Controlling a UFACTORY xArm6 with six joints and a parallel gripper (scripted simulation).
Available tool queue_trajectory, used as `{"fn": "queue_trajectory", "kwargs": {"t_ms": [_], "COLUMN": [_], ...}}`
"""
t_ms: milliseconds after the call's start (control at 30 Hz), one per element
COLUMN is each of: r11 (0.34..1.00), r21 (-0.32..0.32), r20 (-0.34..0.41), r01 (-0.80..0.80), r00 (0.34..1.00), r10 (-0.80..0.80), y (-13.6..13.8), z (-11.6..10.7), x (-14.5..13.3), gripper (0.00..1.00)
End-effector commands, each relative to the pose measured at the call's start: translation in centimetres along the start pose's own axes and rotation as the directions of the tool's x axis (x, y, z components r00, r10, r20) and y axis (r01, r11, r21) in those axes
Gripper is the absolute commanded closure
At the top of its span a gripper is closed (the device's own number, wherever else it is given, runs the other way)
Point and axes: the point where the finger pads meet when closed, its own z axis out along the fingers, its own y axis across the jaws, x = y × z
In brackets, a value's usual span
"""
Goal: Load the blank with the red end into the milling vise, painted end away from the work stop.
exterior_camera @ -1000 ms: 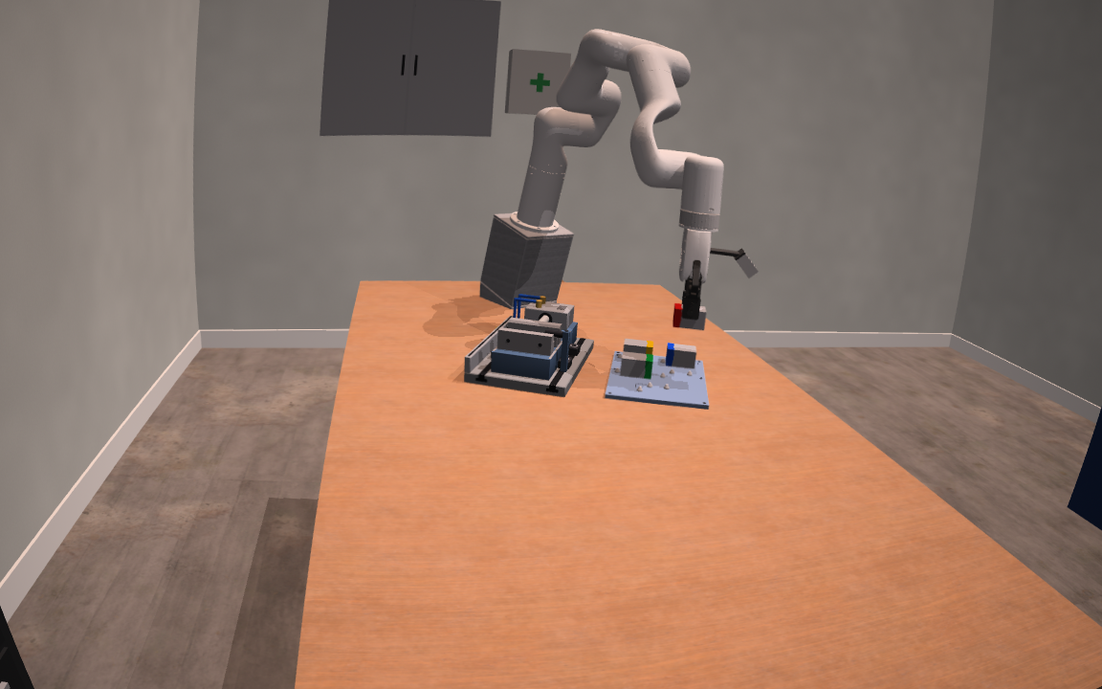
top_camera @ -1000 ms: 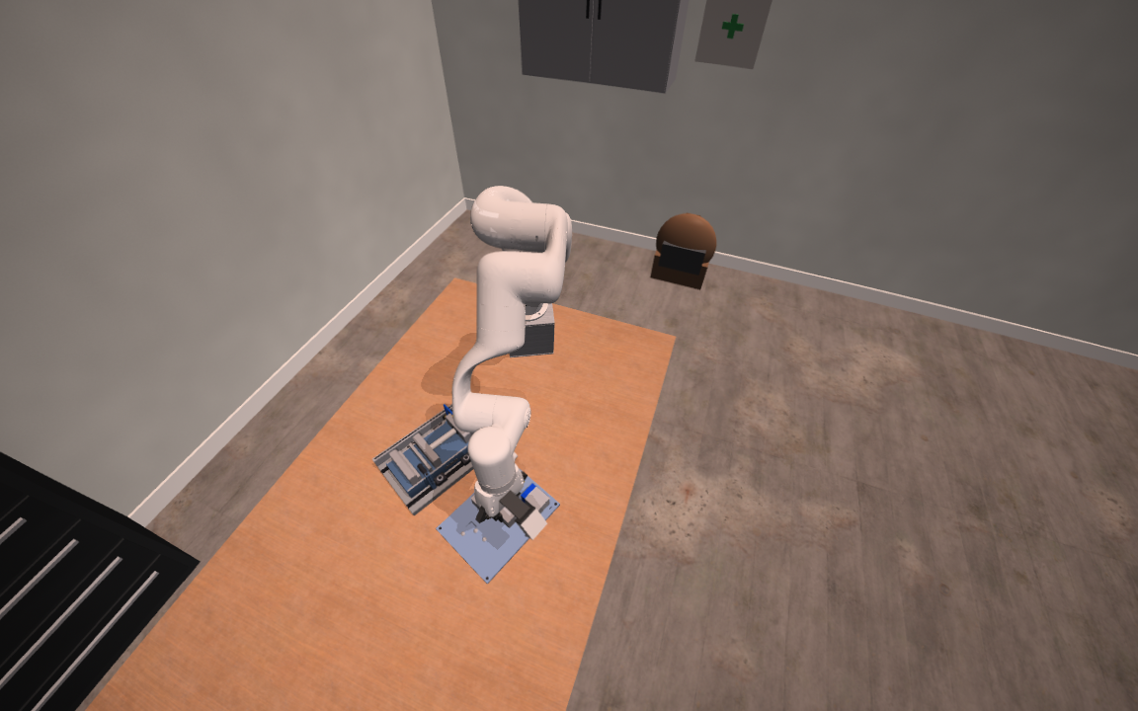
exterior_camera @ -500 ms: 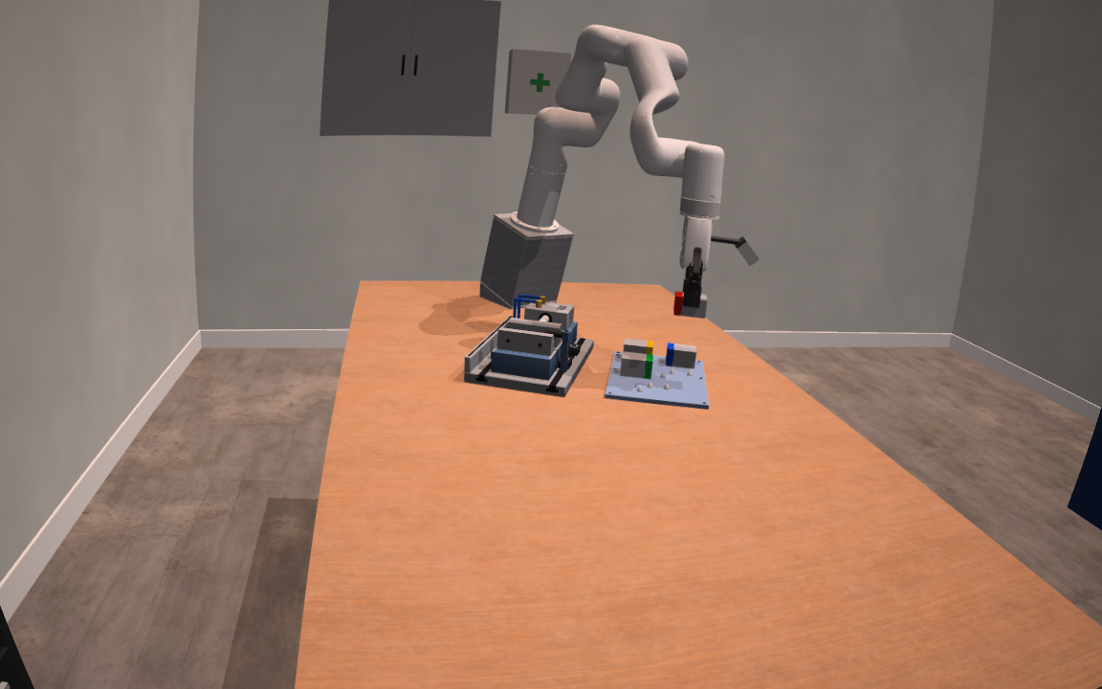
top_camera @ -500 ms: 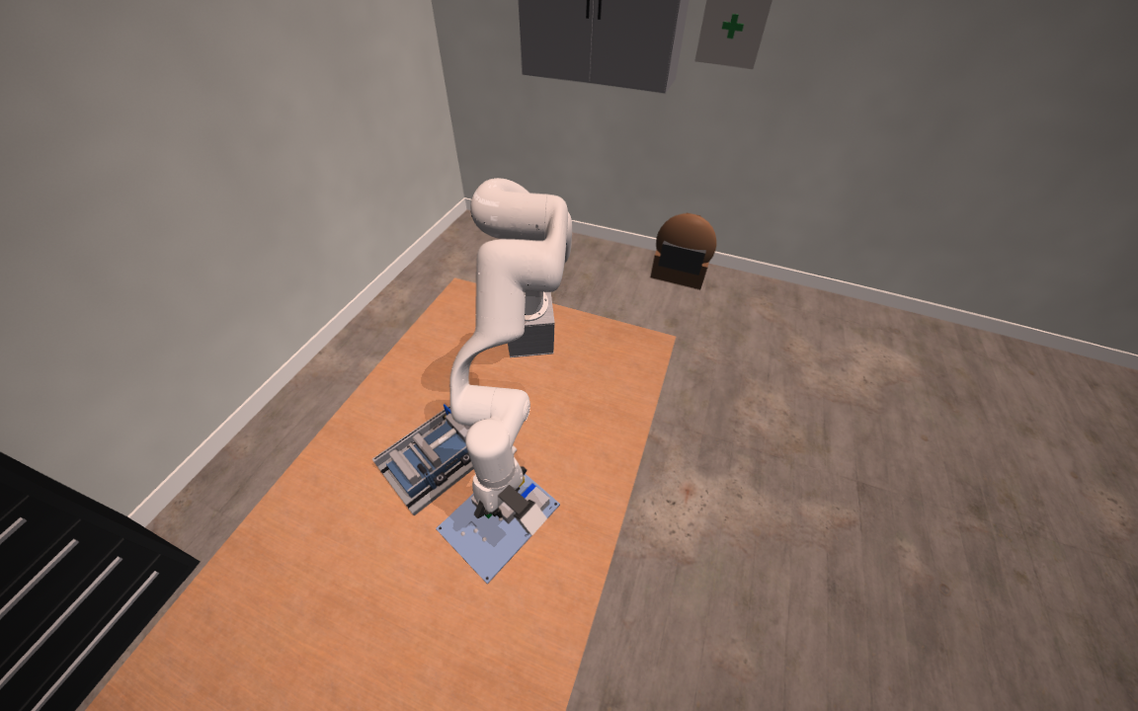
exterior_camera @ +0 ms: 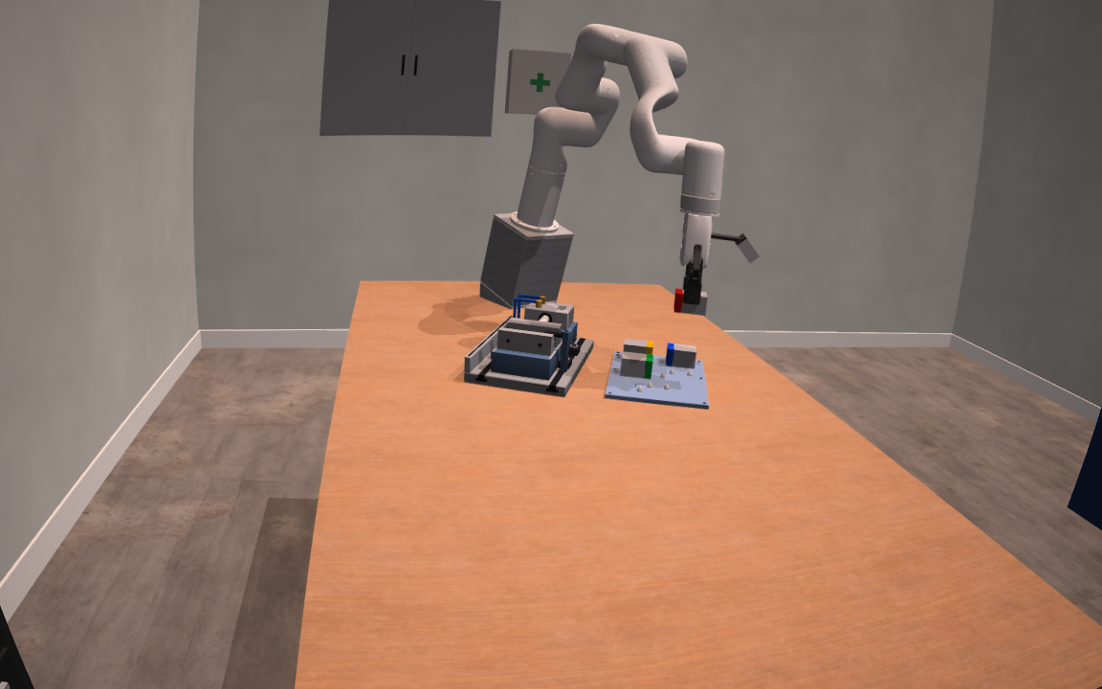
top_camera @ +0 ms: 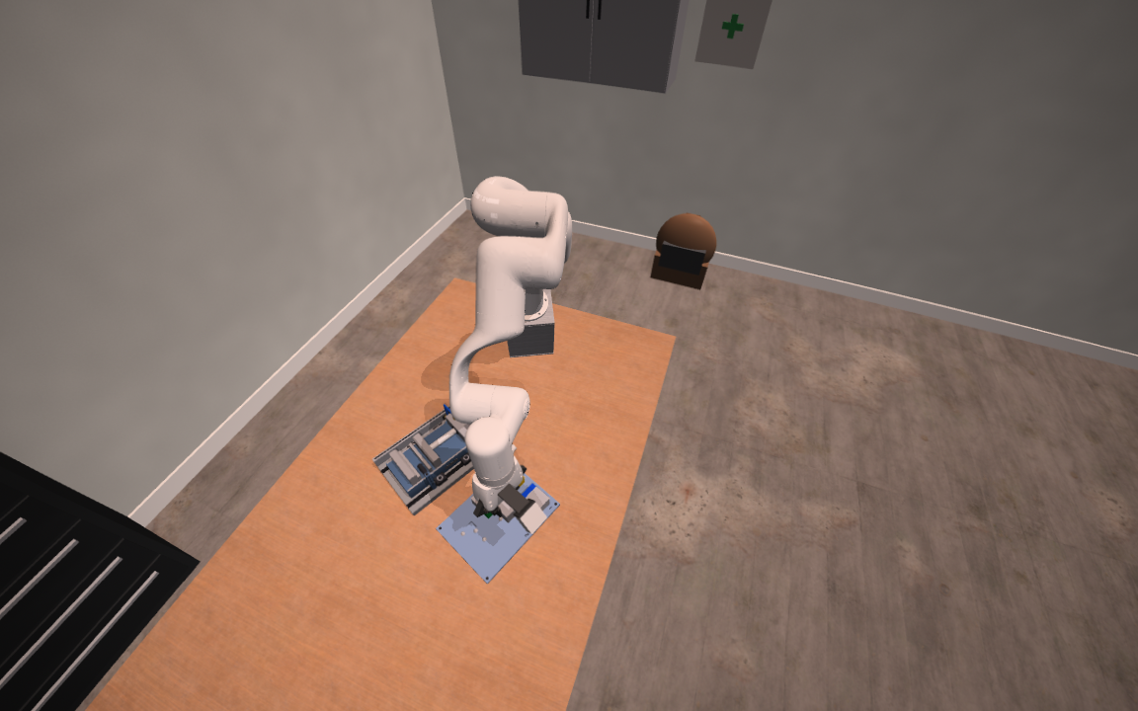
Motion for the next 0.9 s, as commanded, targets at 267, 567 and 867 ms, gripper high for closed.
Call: {"fn": "queue_trajectory", "kwargs": {"t_ms": [267, 567, 867], "r11": [1.000, 1.000, 1.000], "r21": [-0.004, -0.004, -0.004], "r20": [-0.003, -0.003, -0.003], "r01": [0.000, 0.000, 0.000], "r00": [1.000, 1.000, 1.000], "r10": [0.000, 0.000, 0.000], "y": [0.16, 0.18, 0.19], "z": [0.28, 0.52, 0.64], "x": [0.14, 0.15, 0.16], "gripper": [1.00, 1.00, 1.00]}}
